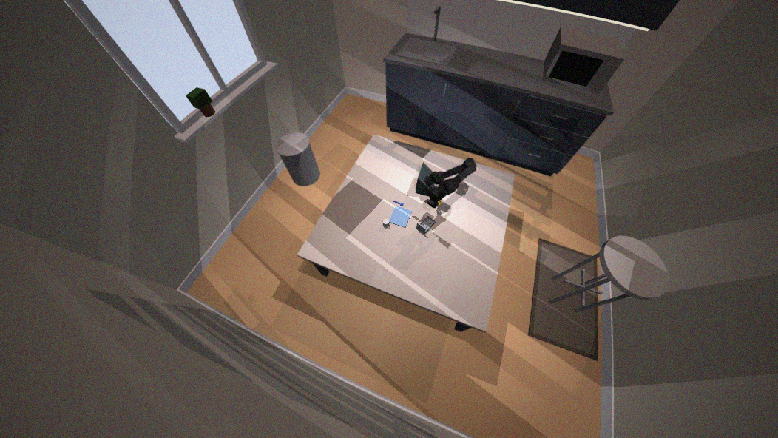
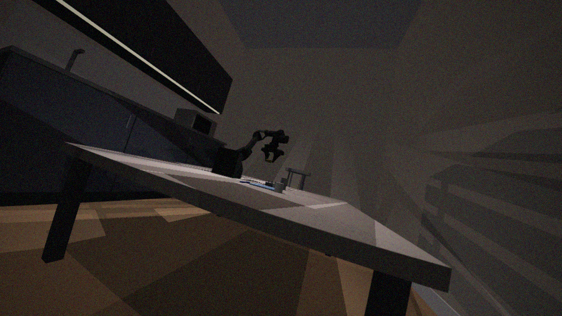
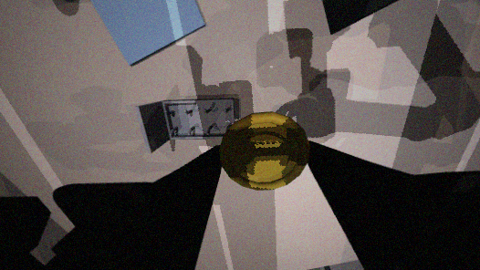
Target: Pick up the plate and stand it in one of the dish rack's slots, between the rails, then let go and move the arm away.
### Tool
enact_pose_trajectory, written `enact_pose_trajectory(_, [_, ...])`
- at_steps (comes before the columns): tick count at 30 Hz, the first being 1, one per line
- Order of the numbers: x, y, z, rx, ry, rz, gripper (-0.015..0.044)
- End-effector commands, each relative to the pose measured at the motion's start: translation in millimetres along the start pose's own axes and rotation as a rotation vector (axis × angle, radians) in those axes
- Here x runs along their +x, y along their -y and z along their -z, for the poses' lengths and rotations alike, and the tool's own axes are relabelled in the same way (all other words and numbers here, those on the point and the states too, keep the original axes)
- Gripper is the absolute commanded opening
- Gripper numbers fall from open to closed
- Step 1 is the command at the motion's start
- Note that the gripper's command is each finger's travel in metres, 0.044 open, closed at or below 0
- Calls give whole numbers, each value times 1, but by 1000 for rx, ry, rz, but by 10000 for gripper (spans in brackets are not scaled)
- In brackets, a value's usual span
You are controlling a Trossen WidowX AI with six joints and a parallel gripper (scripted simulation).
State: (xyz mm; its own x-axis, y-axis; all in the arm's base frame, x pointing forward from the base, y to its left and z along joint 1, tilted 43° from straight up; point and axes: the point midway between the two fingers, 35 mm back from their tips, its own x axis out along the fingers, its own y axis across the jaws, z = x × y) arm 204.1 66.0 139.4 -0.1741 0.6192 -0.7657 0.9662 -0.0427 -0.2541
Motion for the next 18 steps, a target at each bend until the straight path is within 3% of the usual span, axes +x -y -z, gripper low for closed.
enact_pose_trajectory(1, [13, 1, -7, -50, 91, 10, 0])
enact_pose_trajectory(18, [58, -8, -36, -296, 470, -10, 0])
